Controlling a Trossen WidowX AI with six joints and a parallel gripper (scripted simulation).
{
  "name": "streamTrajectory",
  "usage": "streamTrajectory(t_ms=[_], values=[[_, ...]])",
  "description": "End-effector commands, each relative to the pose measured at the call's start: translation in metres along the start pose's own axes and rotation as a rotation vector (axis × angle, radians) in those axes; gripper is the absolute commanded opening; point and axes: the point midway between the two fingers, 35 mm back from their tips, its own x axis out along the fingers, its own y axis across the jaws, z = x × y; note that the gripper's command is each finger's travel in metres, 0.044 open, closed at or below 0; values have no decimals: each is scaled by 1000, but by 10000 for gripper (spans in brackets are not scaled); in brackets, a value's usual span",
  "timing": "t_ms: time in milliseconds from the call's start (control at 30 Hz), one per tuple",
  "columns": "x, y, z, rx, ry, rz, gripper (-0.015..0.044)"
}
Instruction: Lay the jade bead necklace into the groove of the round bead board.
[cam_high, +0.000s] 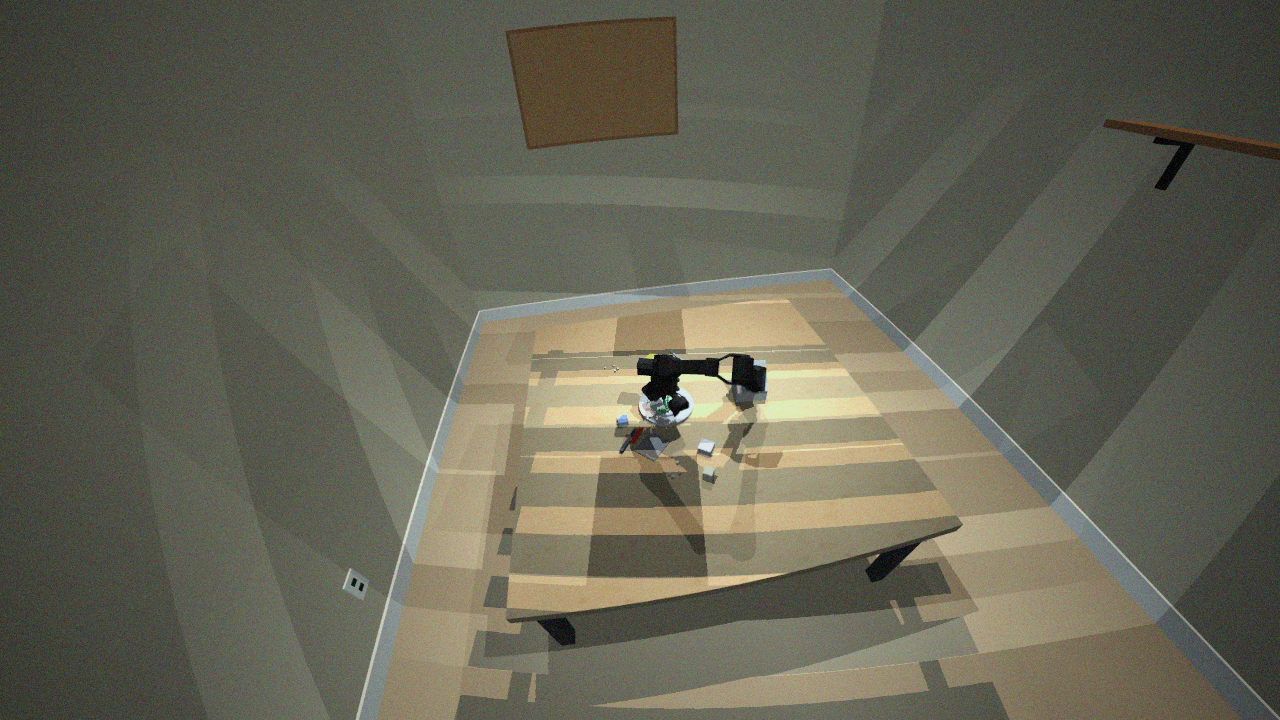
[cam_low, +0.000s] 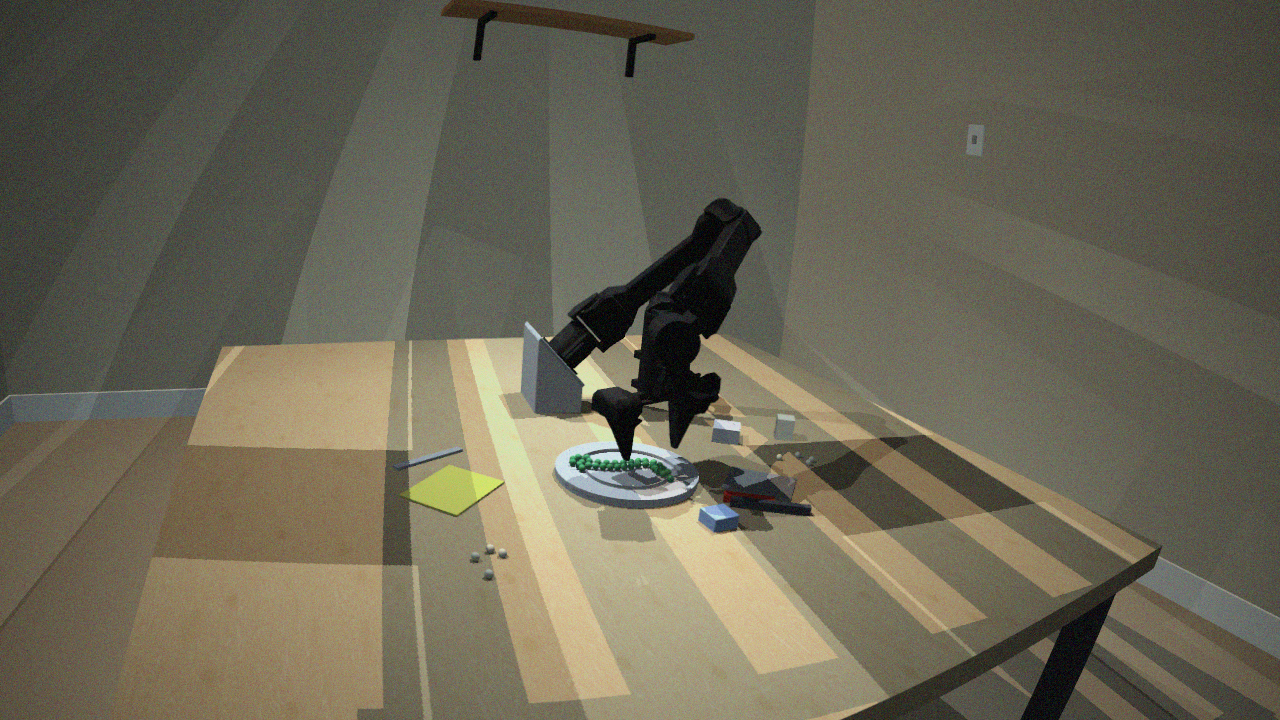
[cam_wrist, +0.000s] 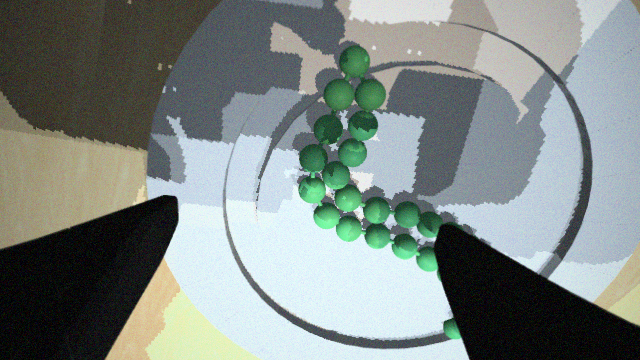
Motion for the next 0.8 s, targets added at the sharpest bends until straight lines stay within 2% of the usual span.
streamTrajectory(t_ms=[0,167,400,700,767], values=[[-1,0,0,-4,0,-1,440],[-1,0,0,-4,0,-1,440],[-25,-2,29,-270,-1,-2,256],[-10,-2,30,-279,-1,-1,250],[-19,-2,33,-290,-13,-12,250]])
